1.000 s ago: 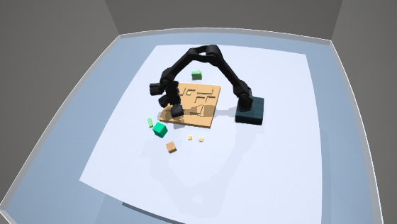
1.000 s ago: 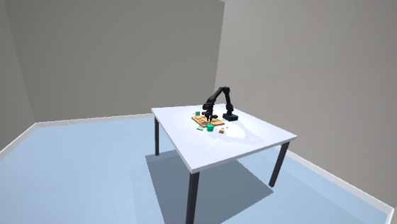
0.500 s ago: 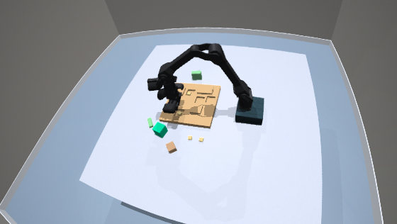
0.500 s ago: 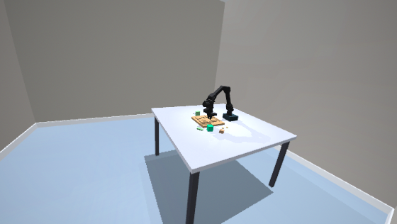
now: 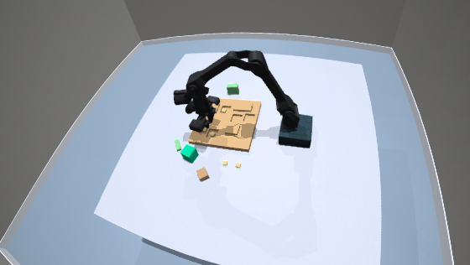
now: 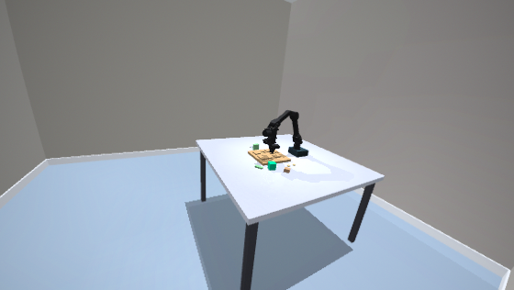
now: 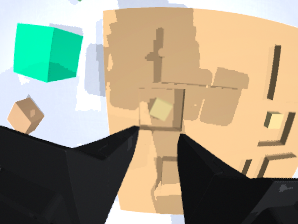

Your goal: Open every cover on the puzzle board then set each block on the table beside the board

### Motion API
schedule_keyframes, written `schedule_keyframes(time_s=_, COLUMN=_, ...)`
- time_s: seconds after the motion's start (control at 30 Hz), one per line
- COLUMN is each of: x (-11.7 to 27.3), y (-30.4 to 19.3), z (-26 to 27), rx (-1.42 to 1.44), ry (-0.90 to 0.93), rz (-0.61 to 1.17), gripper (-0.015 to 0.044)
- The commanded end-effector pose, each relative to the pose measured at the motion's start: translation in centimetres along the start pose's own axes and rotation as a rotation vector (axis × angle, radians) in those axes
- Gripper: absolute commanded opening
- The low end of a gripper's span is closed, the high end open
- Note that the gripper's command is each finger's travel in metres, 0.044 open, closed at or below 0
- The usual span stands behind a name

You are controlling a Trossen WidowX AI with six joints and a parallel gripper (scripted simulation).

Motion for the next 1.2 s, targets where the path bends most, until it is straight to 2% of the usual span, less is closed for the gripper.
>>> schedule_keyframes(time_s=0.0, x=-0.8, y=0.0, z=0.0, rx=-0.009, ry=-0.002, rz=0.000, gripper=0.0144)
schedule_keyframes(time_s=0.3, x=-3.3, y=0.0, z=0.0, rx=-0.009, ry=-0.003, rz=0.000, gripper=0.0144)
schedule_keyframes(time_s=1.17, x=-3.3, y=0.0, z=-0.1, rx=-0.009, ry=-0.003, rz=0.000, gripper=0.0144)
Point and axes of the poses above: the point midway between the two fingers, 35 mm back from their tips, its own x axis back along the fingers, its own z axis across the jaws, y = z × x, the point moved 8 cm from there along x, back along the fingers, and after that the axes turned 2 degrees about -x, right-handed, at the moved point
